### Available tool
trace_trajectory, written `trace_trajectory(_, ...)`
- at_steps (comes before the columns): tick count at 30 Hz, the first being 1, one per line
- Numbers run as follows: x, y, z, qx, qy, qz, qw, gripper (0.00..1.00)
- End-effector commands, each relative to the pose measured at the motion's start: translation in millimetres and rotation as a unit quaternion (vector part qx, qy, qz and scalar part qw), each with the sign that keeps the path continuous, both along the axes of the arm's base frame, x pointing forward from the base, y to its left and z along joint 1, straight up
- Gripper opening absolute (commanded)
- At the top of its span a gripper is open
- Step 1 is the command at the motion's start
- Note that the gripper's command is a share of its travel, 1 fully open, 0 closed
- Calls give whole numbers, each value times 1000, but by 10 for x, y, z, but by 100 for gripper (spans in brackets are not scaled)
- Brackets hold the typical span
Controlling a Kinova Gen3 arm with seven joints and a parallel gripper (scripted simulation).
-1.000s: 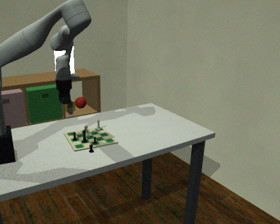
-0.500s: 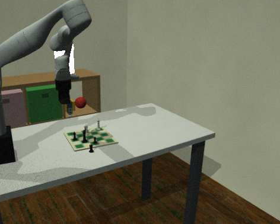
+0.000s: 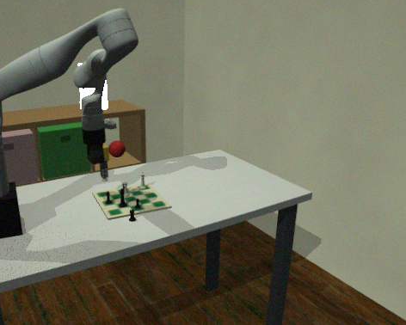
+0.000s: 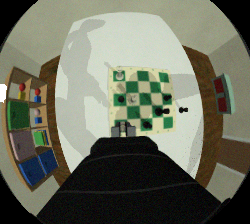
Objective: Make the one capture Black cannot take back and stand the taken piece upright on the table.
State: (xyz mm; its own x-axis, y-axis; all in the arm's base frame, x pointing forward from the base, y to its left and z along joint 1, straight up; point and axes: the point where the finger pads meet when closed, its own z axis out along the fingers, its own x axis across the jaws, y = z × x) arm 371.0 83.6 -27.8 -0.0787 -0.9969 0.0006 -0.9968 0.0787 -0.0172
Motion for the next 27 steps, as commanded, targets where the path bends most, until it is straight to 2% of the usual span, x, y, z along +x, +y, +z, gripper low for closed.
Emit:
trace_trajectory(1, -63, 50, -72, 3, 8, 5, 1000, 0)
trace_trajectory(7, -63, 52, -336, 3, 8, 5, 1000, 0)
trace_trajectory(12, -63, 52, -466, 3, 8, 5, 1000, 0)
trace_trajectory(27, -63, 52, -500, 3, 8, 5, 1000, 0)
